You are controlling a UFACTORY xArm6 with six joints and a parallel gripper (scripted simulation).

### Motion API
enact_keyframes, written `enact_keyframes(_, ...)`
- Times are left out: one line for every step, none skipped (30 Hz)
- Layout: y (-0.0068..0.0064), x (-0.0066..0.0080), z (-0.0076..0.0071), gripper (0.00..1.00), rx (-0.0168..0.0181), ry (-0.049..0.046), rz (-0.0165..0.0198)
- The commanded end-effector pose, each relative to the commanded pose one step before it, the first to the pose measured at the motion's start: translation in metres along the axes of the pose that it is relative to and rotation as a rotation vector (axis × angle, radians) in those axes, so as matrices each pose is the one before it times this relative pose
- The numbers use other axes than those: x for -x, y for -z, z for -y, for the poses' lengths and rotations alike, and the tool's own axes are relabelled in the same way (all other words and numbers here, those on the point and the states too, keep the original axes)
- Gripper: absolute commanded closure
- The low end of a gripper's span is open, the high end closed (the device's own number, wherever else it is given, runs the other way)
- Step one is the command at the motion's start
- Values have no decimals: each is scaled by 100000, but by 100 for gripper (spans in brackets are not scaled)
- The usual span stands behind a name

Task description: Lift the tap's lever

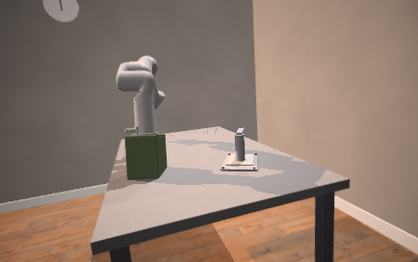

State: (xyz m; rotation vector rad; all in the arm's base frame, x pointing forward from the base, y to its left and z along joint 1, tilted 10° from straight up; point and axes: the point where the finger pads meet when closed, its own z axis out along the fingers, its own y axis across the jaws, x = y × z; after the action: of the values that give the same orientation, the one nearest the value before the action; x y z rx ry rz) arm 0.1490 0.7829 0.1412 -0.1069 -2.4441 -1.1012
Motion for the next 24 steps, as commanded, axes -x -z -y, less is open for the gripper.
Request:
enact_keyframes(140, -124, -314, 0, 435, 309, -21)
enact_keyframes(0, 0, 0, 0, 0, 0, 0)
enact_keyframes(0, 0, 0, 0, 0, 0, 0)
enact_keyframes(0, 0, 0, 0, 0, 0, 0)
enact_keyframes(0, 0, 0, 0, 0, 0, 0)
enact_keyframes(0, 0, 0, 0, 0, 0, 0)
enact_keyframes(0, 0, 0, 0, 0, 0, 0)
enact_keyframes(0, 0, 0, 0, 0, 0, 0)
enact_keyframes(0, 0, 0, 0, 0, 0, 0)
enact_keyframes(0, 0, 0, 0, 0, 0, 0)
enact_keyframes(0, 0, 0, 0, 0, 0, 0)
enact_keyframes(0, 0, 0, 0, 0, 0, 0)
enact_keyframes(0, 0, 0, 0, 0, 0, 0)
enact_keyframes(0, 0, 0, 0, 0, 0, 0)
enact_keyframes(0, 0, 0, 0, 0, 0, 0)
enact_keyframes(0, 0, 0, 0, 0, 0, 0)
enact_keyframes(0, 0, 0, 0, 0, 0, 0)
enact_keyframes(15, 22, 1, 0, -2, -34, 27)
enact_keyframes(101, 144, 6, 0, -14, -222, 182)
enact_keyframes(260, 368, 16, 0, -36, -570, 465)
enact_keyframes(478, 674, 32, 0, -63, -1050, 852)
enact_keyframes(740, 1042, 52, 0, -92, -1635, 1317)
enact_keyframes(1035, 1453, 78, 0, -116, -2305, 1834)
enact_keyframes(476, 678, 33, 0, -49, -1079, 850)
